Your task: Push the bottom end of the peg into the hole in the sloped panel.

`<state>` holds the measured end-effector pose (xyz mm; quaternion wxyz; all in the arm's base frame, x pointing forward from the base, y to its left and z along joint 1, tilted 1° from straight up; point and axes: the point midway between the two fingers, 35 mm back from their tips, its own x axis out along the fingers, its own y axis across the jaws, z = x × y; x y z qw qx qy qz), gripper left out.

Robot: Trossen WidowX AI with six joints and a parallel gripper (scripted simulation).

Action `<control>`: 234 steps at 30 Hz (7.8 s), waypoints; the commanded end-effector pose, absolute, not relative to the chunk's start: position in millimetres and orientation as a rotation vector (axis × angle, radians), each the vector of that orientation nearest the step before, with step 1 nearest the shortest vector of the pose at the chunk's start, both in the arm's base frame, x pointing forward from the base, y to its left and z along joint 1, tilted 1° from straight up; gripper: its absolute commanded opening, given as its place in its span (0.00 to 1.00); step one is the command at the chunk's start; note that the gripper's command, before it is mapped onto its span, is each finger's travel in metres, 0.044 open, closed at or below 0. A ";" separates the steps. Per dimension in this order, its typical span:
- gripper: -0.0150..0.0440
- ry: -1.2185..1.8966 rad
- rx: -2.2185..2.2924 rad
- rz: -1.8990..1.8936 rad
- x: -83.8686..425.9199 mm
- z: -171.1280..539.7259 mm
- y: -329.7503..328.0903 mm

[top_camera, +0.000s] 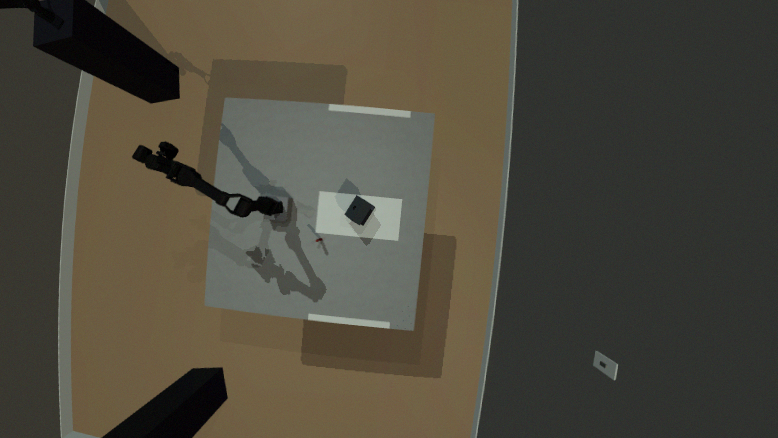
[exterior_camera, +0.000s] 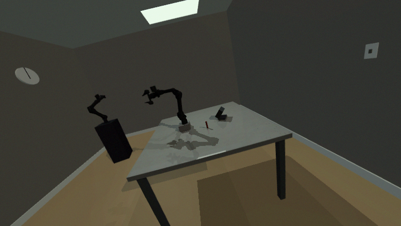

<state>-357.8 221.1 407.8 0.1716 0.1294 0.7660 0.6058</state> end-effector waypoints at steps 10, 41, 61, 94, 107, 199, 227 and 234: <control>1.00 1.955 0.418 1.746 -315.4 390.3 268.6; 1.00 1.521 0.519 1.553 -194.1 348.2 370.5; 1.00 1.241 0.429 1.430 -95.0 318.7 406.9; 1.00 0.975 0.254 1.160 70.5 274.6 402.0; 1.00 0.884 0.182 1.034 136.1 261.0 381.1; 1.00 1.069 -0.624 0.478 359.1 133.3 22.8; 1.00 1.266 -0.713 0.498 321.4 103.7 -95.5; 1.00 1.311 -0.723 0.522 305.6 97.0 -121.1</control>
